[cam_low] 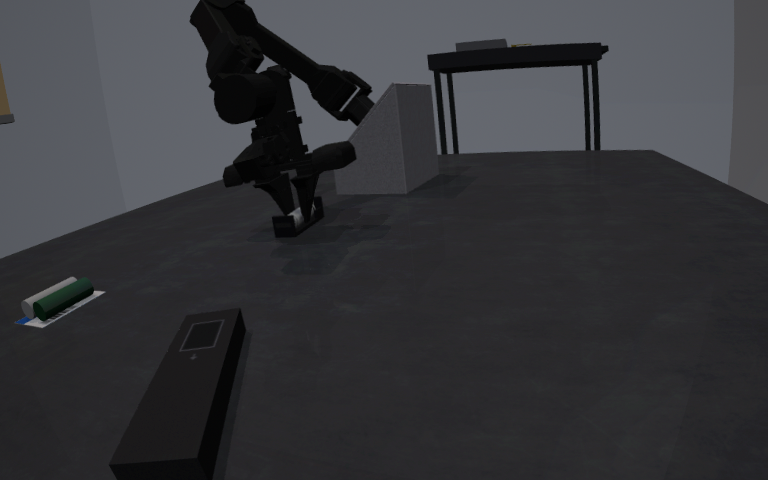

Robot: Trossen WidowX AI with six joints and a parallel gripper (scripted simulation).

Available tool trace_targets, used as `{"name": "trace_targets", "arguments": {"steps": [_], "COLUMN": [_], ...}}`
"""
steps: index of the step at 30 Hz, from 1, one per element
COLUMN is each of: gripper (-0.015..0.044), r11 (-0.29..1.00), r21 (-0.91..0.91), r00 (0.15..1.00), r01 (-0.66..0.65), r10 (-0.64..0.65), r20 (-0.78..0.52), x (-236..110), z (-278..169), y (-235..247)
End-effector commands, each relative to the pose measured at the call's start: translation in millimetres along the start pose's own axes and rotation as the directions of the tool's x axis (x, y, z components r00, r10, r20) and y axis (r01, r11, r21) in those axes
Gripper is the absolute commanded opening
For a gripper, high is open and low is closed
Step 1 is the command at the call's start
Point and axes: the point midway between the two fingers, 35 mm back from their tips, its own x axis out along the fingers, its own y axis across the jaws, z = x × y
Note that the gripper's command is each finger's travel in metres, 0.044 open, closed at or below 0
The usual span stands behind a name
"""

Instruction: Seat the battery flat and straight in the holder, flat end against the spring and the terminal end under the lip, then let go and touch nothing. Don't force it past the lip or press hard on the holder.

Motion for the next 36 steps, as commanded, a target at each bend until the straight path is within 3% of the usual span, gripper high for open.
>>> {"name": "trace_targets", "arguments": {"steps": [1, 36], "gripper": [0.0069, 0.0069], "r11": [1.000, 1.000], "r21": [0.000, -0.002], "r00": [1.000, 0.999], "r01": [0.006, -0.003], "r10": [-0.006, 0.003], "r20": [0.012, 0.034], "x": [0.4, 1.2], "z": [-0.2, -14.1], "y": [-1.5, -2.1]}}
